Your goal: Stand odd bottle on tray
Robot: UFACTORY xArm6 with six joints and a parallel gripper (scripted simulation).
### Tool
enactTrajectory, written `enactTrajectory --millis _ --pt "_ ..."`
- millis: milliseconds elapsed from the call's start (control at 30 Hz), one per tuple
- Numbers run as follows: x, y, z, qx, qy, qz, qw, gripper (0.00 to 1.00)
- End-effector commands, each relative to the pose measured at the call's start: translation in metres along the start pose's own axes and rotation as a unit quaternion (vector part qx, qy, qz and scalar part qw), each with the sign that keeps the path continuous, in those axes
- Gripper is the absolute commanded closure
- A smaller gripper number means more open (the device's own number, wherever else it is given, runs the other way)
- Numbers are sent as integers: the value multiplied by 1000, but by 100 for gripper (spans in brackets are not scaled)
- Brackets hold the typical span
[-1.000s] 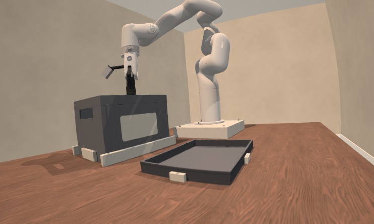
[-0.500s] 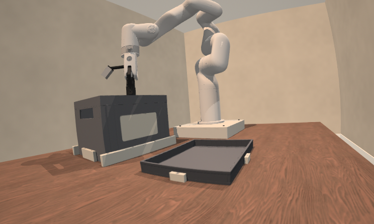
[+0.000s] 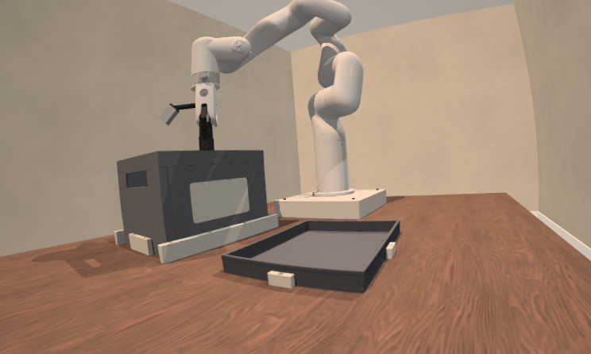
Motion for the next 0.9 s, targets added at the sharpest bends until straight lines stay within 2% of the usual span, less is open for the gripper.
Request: enactTrajectory --millis 0,867 --pt "-1 -1 -1 0 2 -1 1000 35" --pt "4 -1 -1 0 2 -1 1000 35"
Point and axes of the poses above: the point where the finger pads meet when closed, its own x axis out along the fingers, its own y axis across the jaws, z = x × y, the point moved 3 cm from there along -x, back along the fingers, and after that the axes turned 11 degrees about x, right-handed, at the moved point
